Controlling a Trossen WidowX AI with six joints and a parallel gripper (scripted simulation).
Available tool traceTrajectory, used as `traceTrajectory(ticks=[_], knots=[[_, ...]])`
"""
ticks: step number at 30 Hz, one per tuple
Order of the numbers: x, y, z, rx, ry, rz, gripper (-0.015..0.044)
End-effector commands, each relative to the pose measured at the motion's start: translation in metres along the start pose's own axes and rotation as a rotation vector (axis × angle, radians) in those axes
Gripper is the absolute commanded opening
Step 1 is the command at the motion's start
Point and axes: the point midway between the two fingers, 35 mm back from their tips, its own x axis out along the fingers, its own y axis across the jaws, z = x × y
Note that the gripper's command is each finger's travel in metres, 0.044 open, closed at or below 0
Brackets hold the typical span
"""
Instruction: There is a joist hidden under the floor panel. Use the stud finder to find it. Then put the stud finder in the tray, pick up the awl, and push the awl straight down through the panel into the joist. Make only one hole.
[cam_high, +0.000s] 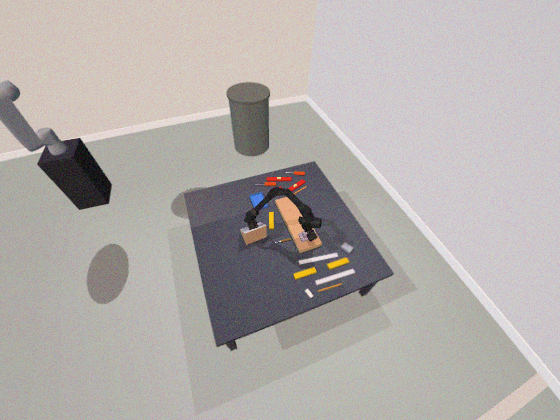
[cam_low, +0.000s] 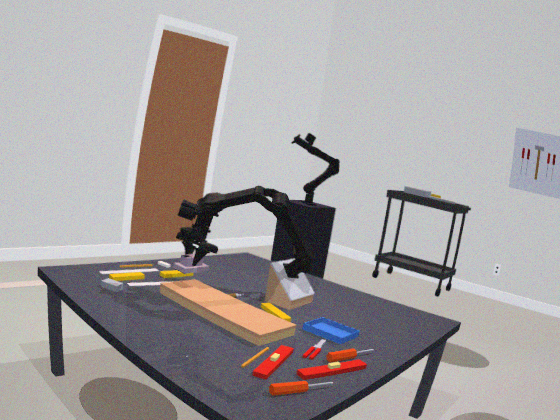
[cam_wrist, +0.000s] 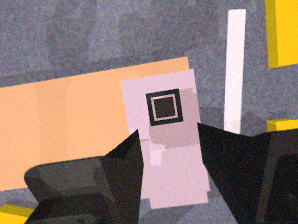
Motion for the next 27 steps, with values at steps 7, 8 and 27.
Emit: traceTrajectory(ticks=[7,8,27], knots=[[0.018,0.0,-0.004,0.003,-0.006,0.005,0.0],[0.02,0.0,-0.004,0.003,-0.006,0.005,0.0],[0.048,0.001,-0.013,0.003,-0.006,0.007,0.0]])
